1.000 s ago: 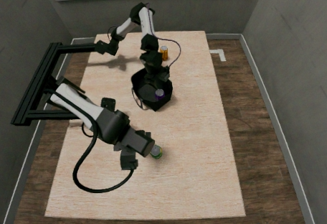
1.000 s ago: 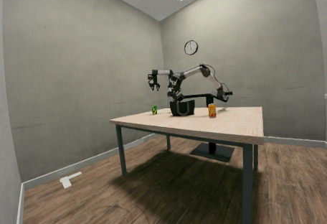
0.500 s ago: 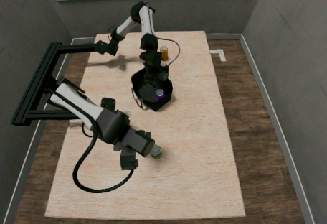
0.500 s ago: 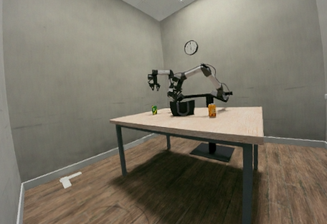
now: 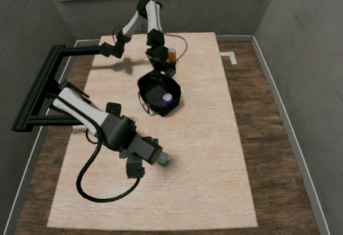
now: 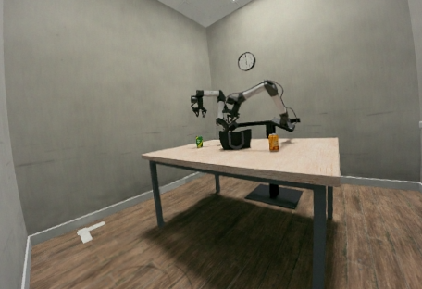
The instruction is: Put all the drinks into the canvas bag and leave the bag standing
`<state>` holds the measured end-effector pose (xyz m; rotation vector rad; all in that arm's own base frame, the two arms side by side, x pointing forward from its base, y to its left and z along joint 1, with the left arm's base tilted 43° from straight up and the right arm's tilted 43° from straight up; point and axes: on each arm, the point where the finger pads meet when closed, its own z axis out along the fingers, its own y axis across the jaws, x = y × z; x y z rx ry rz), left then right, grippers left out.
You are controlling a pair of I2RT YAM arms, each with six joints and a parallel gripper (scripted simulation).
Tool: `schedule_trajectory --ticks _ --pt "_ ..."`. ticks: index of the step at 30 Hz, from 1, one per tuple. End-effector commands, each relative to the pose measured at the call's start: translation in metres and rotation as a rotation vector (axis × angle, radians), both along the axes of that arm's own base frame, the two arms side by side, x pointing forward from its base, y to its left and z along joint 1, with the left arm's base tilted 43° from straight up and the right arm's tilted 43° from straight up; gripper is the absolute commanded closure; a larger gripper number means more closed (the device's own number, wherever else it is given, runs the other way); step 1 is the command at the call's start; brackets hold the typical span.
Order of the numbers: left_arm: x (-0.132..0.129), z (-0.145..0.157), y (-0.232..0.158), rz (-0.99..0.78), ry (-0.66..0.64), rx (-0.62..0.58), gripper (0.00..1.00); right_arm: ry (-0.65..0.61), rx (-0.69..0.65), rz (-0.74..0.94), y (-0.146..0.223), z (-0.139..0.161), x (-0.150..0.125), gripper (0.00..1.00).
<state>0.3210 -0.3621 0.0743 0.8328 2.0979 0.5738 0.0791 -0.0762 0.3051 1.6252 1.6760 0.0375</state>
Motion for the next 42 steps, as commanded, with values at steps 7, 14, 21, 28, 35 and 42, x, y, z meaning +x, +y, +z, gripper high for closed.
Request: schedule_trajectory --ticks 7,14,21,28,35,42 --pt "0.003 0.018 0.022 0.011 -0.017 -0.038 0.14 -0.024 -0.018 0.0 0.001 0.01 -0.003 0.0" --pt "-0.008 0.023 0.02 -0.014 -0.024 -0.036 0.14 -0.024 -0.018 0.0 0.001 0.01 -0.003 0.0" --pt "-0.008 0.018 0.02 -0.016 -0.016 -0.03 0.14 -0.024 -0.018 0.0 0.001 0.01 -0.003 0.0" --pt "-0.006 0.027 0.046 0.009 -0.018 -0.033 0.14 -0.024 -0.018 0.0 0.001 0.01 -0.003 0.0" --pt "-0.014 0.034 0.063 0.002 -0.015 -0.034 0.14 -0.024 -0.018 0.0 0.001 0.01 -0.003 0.0" --pt "-0.019 0.036 0.08 0.007 -0.007 -0.017 0.14 -0.024 -0.018 0.0 0.001 0.01 -0.003 0.0"
